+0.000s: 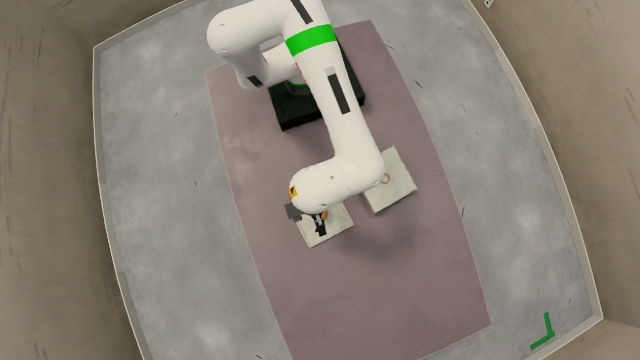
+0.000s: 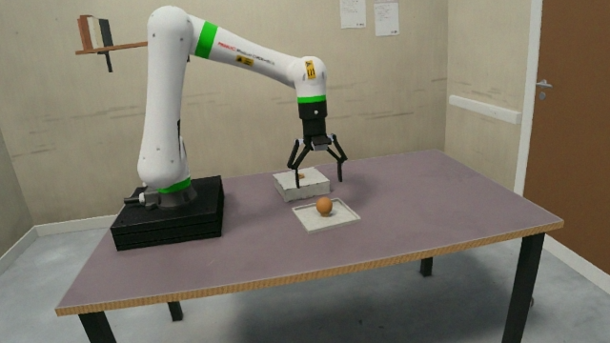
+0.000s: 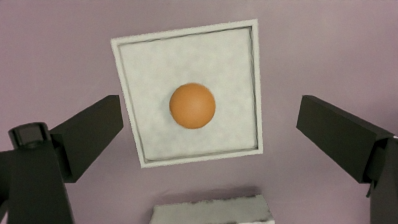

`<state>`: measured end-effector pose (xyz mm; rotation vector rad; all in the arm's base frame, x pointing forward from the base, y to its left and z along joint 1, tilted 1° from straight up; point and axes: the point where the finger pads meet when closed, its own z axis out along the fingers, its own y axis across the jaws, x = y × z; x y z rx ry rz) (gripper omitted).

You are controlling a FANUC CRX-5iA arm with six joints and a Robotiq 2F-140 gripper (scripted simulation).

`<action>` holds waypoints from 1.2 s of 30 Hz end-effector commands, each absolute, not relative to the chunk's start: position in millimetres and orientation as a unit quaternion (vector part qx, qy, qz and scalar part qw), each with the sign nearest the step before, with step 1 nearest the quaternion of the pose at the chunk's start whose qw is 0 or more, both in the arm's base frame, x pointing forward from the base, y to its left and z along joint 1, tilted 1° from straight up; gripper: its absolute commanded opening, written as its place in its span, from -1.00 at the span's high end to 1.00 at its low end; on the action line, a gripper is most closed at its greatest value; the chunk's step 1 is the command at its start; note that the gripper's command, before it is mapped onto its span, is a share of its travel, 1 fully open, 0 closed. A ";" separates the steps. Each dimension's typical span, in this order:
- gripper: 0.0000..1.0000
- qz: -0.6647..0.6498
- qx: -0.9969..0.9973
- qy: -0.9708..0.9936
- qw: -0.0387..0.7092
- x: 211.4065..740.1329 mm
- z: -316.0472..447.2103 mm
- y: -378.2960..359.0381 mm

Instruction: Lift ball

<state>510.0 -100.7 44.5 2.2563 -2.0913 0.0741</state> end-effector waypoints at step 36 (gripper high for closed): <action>0.80 -0.001 0.775 -0.633 0.006 521.6 -53.5 -83.7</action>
